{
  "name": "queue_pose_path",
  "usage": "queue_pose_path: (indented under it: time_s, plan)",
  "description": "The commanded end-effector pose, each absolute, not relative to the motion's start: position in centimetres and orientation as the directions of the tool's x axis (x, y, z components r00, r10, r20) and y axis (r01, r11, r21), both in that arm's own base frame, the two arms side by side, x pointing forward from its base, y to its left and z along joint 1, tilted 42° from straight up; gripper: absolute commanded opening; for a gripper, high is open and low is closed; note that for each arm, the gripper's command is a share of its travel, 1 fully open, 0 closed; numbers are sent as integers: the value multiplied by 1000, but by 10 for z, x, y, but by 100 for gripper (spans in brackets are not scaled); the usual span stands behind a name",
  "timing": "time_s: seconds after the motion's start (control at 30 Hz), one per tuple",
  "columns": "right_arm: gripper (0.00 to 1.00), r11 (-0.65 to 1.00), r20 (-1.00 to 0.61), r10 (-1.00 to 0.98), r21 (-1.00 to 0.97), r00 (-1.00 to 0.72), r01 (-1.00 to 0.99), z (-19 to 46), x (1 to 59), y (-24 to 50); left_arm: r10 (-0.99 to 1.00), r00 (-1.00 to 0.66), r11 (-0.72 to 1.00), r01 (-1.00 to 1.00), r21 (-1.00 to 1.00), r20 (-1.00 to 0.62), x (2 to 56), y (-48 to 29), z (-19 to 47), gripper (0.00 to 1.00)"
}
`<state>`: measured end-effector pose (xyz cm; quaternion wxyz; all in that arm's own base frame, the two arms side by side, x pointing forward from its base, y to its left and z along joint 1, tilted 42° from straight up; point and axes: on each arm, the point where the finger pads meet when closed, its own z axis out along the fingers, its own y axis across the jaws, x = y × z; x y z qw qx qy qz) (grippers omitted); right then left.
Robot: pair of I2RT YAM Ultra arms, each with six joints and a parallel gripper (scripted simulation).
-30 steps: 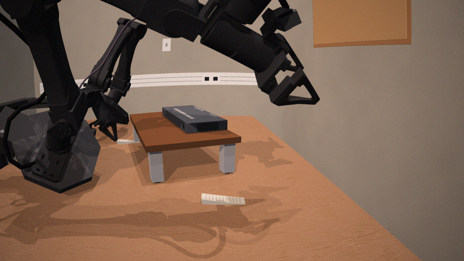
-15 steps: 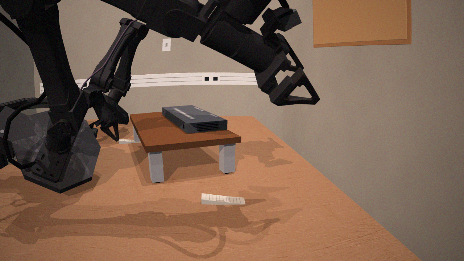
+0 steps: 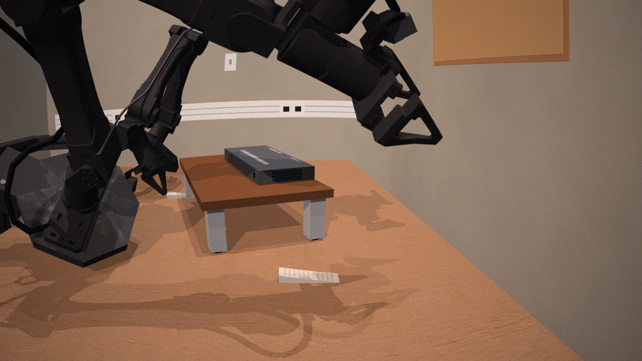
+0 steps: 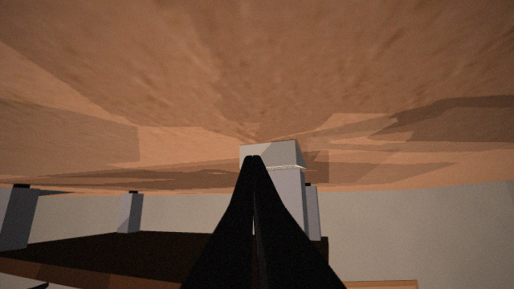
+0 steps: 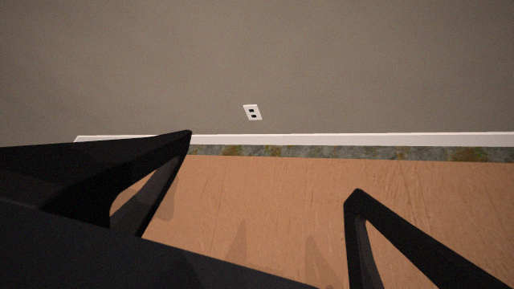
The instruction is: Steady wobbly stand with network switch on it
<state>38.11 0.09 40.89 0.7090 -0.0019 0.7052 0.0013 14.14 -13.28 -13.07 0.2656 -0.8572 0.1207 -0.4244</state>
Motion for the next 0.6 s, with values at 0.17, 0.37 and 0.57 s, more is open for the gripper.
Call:
queue_pose_path:
  time_s: [0.17,0.37,0.57]
  plan:
    - [100,999,-995,3,-2,99,-47,444,368,14,-422,603,-848,2,-530,677,143,-143,-127,0]
    - [100,999,-995,3,-2,99,-47,444,368,14,-436,600,-835,8,-550,671,148,-133,-122,0]
    - [100,999,-995,3,-2,99,-47,444,368,14,-406,615,-849,21,-529,676,135,-148,-121,0]
